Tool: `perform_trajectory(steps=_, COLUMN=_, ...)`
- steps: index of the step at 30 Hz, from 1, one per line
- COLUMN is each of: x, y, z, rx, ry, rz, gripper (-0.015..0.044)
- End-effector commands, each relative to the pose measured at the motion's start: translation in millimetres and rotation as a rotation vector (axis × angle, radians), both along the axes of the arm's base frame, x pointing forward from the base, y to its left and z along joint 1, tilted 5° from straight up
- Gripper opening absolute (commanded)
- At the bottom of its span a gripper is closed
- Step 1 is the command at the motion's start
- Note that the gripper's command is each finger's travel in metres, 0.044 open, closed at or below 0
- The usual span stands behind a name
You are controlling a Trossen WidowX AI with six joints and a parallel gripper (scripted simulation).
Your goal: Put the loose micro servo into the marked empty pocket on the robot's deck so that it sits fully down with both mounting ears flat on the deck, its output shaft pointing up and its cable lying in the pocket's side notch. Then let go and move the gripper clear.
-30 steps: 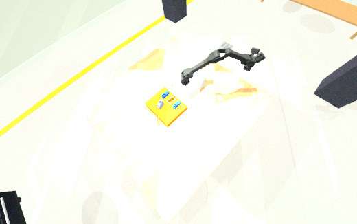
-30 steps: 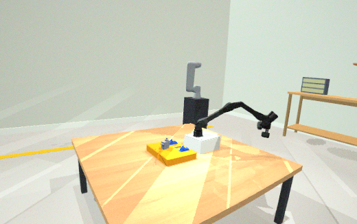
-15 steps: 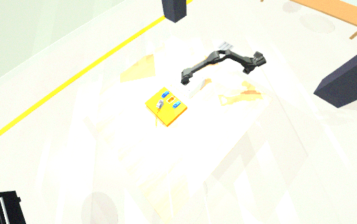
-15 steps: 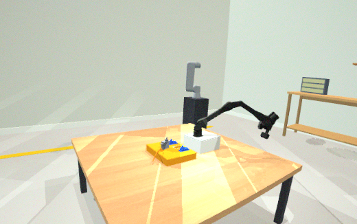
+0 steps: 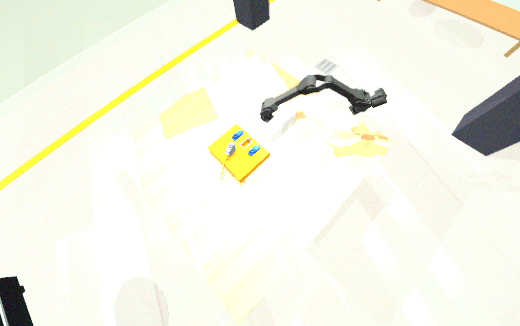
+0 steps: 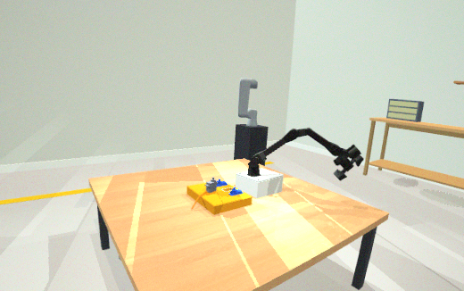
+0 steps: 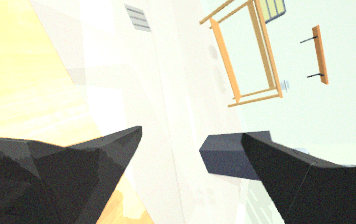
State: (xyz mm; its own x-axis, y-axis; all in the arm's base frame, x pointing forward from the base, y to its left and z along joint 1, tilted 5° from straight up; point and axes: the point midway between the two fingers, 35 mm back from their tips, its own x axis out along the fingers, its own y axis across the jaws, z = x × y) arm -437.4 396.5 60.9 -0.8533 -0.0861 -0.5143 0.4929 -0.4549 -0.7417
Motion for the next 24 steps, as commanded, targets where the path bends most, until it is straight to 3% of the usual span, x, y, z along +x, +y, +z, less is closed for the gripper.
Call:
perform_trajectory(steps=1, x=20, y=16, z=8, rx=-0.067, ry=-0.014, rz=-0.099, gripper=0.044)
perform_trajectory(steps=24, x=121, y=78, z=13, rx=-0.394, ry=-0.072, rz=-0.548, gripper=0.044)
